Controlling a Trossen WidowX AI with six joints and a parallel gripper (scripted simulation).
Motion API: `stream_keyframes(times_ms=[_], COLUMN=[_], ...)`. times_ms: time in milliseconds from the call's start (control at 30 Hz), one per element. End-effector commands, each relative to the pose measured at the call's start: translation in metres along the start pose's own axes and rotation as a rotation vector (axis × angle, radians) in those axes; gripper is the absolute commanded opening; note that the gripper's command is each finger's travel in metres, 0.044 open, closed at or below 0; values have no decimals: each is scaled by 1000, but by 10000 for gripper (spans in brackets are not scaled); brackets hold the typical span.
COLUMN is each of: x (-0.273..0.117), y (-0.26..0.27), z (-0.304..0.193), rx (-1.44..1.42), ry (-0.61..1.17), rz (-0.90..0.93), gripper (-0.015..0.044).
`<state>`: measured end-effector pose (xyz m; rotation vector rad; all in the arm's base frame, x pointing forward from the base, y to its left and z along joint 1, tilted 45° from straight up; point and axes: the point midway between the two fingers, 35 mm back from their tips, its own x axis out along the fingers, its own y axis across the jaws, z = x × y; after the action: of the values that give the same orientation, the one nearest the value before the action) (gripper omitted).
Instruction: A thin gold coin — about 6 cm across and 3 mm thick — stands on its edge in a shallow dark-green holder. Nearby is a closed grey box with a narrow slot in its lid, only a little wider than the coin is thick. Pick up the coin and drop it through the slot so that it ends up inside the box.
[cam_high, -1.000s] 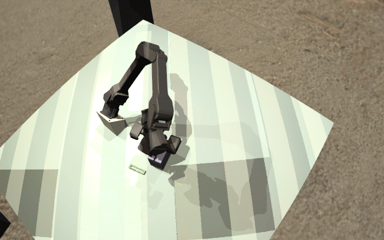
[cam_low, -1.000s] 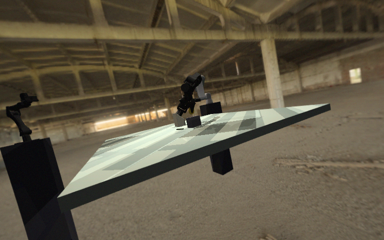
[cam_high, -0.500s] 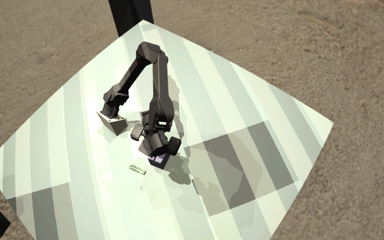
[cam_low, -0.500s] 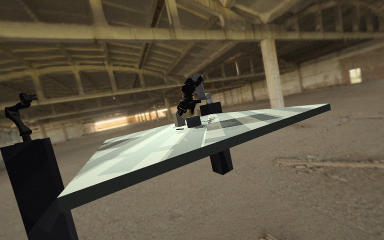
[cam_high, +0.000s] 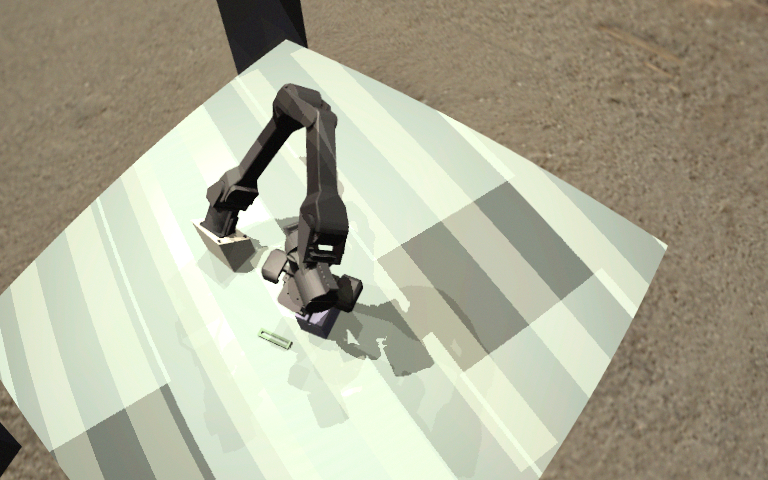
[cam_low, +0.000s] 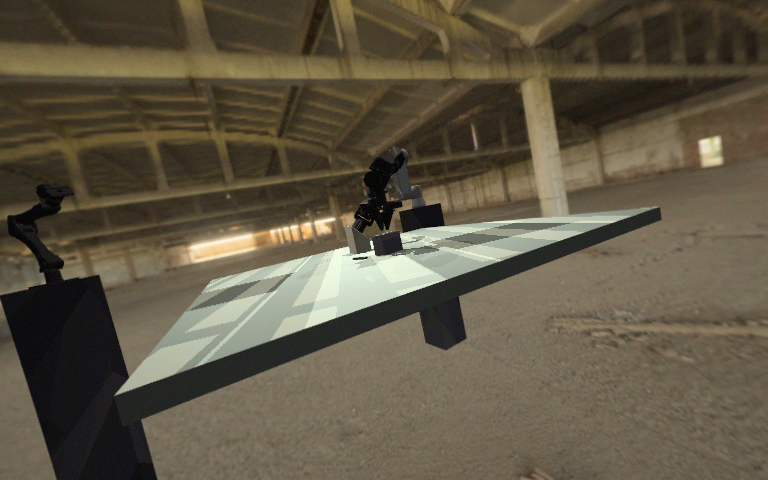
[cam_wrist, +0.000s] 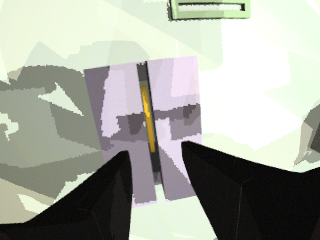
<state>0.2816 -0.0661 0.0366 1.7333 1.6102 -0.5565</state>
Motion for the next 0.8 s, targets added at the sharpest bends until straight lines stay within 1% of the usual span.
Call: stream_keyframes(times_ms=[0, 200, 467, 533, 567, 633, 767], x=[0, 0, -20, -39, -51, -60, -60], y=[0, 0, 0, -1, -2, -3, -3], z=[0, 0, 0, -1, -2, -3, -3], rx=[-1, -1, 0, 2, 3, 4, 4], ry=[0, 0, -1, 2, 5, 8, 8], rz=[0, 0, -1, -2, -2, -2, -2], gripper=[161, 161, 371, 423, 440, 440, 440])
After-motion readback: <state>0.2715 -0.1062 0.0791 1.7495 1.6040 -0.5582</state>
